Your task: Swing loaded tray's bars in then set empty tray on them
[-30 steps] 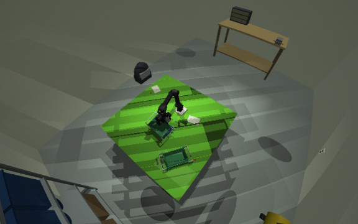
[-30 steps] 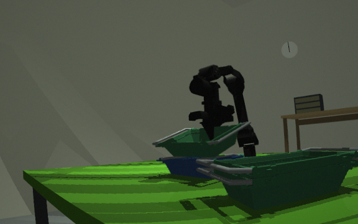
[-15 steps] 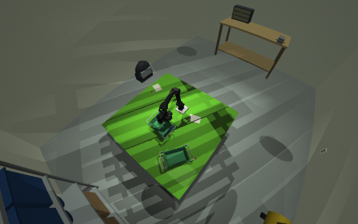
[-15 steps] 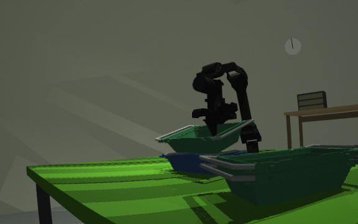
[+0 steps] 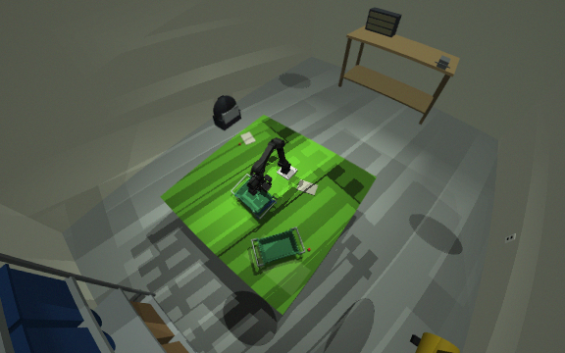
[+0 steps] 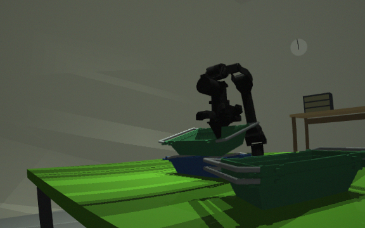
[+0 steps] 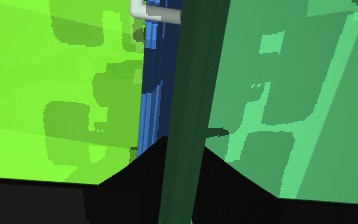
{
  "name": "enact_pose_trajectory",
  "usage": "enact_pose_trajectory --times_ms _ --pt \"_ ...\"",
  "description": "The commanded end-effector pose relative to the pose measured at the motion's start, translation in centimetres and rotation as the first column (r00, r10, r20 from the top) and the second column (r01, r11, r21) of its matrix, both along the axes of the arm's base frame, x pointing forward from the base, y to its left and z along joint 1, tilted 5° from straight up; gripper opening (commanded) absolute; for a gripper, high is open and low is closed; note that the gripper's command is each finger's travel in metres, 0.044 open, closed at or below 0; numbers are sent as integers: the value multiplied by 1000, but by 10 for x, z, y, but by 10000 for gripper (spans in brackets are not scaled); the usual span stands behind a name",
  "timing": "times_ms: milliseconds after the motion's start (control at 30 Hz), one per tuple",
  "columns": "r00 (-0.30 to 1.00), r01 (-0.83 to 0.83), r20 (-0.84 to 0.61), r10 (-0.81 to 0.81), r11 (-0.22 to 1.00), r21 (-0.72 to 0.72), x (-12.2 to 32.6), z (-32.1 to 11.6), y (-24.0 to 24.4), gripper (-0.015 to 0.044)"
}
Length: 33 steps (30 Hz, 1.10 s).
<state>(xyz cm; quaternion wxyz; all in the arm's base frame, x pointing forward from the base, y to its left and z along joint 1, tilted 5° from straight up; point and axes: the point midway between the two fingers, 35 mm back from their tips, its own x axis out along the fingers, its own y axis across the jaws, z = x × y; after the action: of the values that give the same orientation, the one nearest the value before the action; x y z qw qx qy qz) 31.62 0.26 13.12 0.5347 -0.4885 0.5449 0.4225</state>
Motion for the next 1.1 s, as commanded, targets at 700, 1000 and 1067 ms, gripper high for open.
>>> enact_pose_trajectory --times_ms 700,1000,1067 --pt "1000 11 -29 -11 1000 -1 -5 -6 -3 0" --pt "1000 11 -29 -11 1000 -1 -5 -6 -3 0" --pt "1000 1 -3 -1 1000 0 -1 -1 0 0"
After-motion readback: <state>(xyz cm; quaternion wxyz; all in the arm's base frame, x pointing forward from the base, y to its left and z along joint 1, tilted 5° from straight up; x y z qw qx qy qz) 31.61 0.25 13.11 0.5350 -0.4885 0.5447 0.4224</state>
